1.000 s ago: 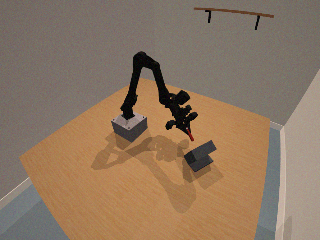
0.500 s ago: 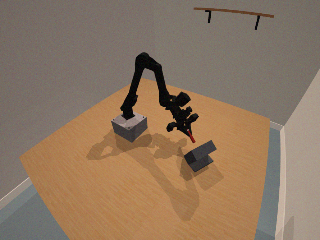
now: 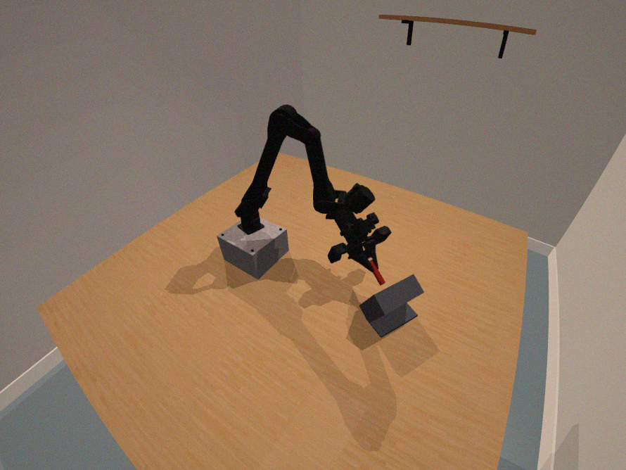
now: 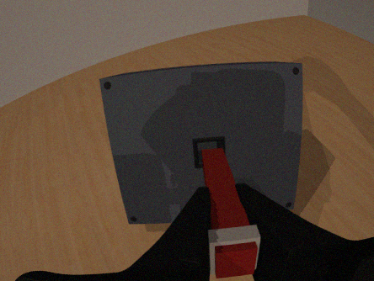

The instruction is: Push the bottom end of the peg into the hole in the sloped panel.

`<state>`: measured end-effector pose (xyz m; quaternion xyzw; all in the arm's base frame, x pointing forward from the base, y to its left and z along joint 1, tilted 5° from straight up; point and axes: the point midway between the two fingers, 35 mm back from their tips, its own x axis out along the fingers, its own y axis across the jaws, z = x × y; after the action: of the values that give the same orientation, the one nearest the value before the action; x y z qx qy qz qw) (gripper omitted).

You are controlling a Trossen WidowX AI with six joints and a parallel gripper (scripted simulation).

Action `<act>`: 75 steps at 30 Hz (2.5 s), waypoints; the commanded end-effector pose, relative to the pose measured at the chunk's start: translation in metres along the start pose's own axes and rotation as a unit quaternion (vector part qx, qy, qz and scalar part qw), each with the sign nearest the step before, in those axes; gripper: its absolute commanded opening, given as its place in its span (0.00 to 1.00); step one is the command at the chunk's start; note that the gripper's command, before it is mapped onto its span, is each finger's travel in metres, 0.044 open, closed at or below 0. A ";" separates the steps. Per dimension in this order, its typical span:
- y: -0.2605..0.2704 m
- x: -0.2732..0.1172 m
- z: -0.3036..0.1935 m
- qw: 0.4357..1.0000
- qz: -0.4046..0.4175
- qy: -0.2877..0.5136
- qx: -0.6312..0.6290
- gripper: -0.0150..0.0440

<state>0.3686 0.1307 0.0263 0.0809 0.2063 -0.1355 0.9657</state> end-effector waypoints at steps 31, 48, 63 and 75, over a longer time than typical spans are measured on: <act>0.000 0.009 -0.003 1.000 0.000 0.000 0.000 0.25; 0.001 0.014 -0.004 1.000 0.000 -0.001 0.000 0.25; 0.001 0.020 -0.004 1.000 0.000 -0.001 0.000 0.25; 0.001 0.027 -0.003 1.000 0.000 -0.001 0.000 0.25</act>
<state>0.3890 0.1263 0.0146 0.0836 0.2032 -0.1372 0.9659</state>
